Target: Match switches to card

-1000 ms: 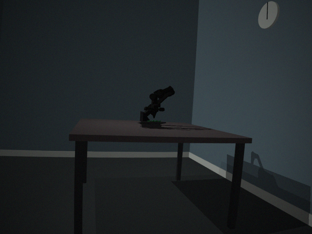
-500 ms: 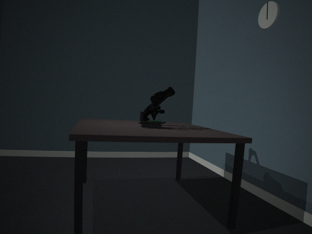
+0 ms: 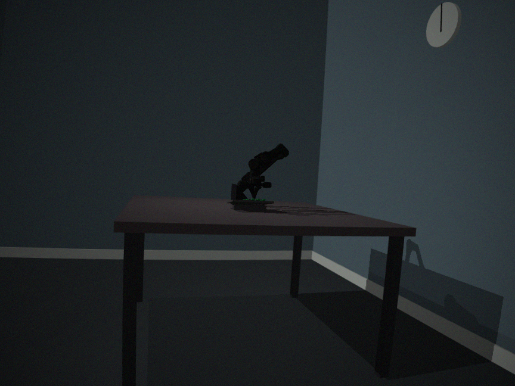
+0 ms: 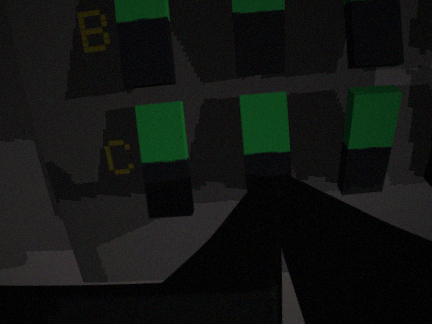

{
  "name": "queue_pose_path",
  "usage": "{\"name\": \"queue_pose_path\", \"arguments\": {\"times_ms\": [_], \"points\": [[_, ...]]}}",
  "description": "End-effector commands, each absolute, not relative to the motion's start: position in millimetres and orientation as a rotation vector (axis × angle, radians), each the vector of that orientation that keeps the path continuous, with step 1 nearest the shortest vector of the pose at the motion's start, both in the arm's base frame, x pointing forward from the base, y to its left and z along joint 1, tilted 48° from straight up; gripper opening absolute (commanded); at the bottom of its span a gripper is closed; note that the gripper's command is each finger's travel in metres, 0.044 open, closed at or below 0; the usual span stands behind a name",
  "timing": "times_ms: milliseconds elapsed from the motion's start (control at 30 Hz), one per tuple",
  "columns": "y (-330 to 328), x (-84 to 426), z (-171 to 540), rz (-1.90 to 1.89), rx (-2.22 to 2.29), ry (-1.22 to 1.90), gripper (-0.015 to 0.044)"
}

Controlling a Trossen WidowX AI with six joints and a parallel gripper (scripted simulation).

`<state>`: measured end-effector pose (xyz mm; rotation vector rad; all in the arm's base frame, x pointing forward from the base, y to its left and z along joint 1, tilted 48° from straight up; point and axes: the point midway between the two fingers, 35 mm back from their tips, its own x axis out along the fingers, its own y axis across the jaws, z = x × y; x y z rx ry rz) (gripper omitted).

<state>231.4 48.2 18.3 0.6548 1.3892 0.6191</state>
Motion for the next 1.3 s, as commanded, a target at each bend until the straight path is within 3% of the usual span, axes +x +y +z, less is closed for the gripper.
{"name": "queue_pose_path", "arguments": {"times_ms": [0, 1267], "points": [[48.9, 231.4, 18.5, 0.619, 0.663, 1.388, 0.0000], [52.1, 231.7, 15.6, 0.619, 0.663, 1.388, 0.0000]]}}
